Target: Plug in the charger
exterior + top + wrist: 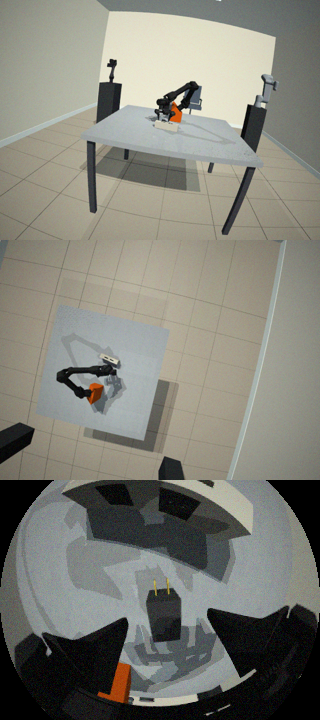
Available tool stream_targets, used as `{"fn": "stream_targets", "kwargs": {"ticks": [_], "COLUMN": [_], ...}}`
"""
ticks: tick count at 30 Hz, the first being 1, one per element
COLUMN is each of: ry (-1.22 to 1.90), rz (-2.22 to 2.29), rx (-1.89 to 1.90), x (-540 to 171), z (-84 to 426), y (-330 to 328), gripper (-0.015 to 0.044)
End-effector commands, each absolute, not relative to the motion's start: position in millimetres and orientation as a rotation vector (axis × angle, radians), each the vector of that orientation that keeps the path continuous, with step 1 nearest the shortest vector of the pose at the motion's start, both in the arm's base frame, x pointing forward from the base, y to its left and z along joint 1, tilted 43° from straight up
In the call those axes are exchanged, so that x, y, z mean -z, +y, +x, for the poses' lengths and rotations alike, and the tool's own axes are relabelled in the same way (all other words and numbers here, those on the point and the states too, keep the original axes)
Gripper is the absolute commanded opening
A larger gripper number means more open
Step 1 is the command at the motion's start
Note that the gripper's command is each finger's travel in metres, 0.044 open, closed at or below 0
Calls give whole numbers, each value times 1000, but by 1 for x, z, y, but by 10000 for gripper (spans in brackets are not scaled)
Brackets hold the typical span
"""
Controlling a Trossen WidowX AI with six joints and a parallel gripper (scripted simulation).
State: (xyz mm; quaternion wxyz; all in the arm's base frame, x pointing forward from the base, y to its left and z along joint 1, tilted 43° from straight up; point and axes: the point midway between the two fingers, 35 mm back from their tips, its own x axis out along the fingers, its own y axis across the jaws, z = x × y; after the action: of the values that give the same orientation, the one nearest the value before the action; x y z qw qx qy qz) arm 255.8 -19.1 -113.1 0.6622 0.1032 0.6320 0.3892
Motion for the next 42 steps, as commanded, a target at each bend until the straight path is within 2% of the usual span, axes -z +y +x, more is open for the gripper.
{"fn": "stream_targets", "kwargs": {"ticks": [1,14,25,32,36,42], "ry": [1436,1436,1431,1431,1432,1436], "rz": [248,249,237,237,238,243], "rx": [-885,-887,-884,-884,-884,-883], "x": [118,128,127,127,121,100], "z": [252,250,253,253,254,253], "y": [-12,-3,-5,-5,-11,-31], "gripper": [440,440,151,105,0,0]}}
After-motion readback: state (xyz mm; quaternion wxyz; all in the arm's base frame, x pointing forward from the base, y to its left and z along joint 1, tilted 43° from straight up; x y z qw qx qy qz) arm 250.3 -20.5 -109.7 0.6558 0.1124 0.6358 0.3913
